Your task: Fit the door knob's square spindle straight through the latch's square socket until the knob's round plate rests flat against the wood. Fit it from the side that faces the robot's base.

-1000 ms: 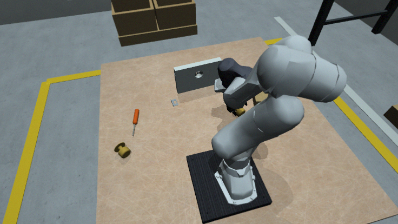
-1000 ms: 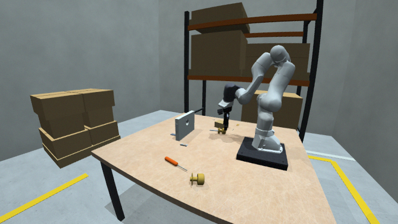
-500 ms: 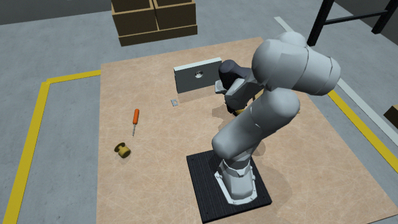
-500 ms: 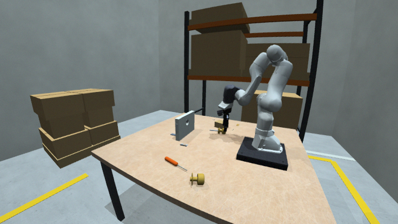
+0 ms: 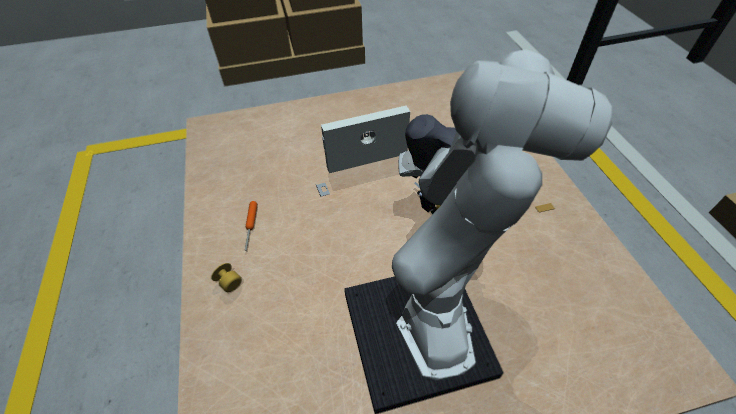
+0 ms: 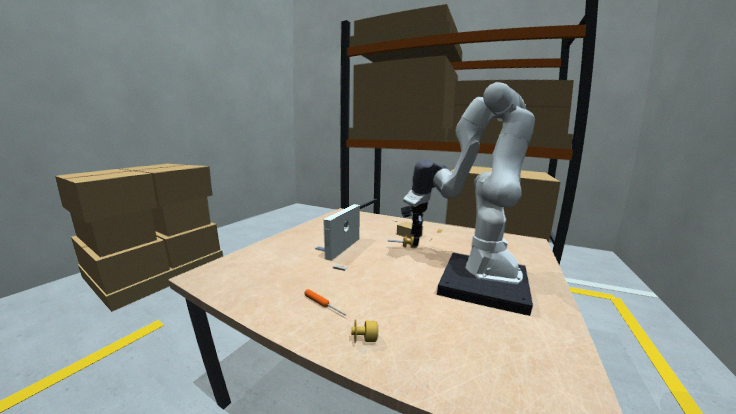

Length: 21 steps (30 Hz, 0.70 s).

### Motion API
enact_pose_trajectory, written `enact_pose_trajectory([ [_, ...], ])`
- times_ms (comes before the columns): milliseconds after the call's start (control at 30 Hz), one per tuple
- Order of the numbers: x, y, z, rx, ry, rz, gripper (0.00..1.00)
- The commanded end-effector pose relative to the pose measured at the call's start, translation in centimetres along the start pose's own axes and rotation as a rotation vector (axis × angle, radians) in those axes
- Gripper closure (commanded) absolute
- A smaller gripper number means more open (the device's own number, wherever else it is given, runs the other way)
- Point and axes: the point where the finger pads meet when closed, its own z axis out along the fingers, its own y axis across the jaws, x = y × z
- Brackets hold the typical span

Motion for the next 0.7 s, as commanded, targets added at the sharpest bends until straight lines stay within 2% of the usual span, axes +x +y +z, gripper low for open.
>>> enact_pose_trajectory([
  [0, 0.4, 0.0, 0.2, -0.001, 0.013, 0.015, 0.43],
  [300, 0.5, 0.0, 2.0, -0.001, 0.013, 0.015, 0.43],
  [667, 0.5, 0.0, 2.2, -0.001, 0.013, 0.015, 0.43],
])
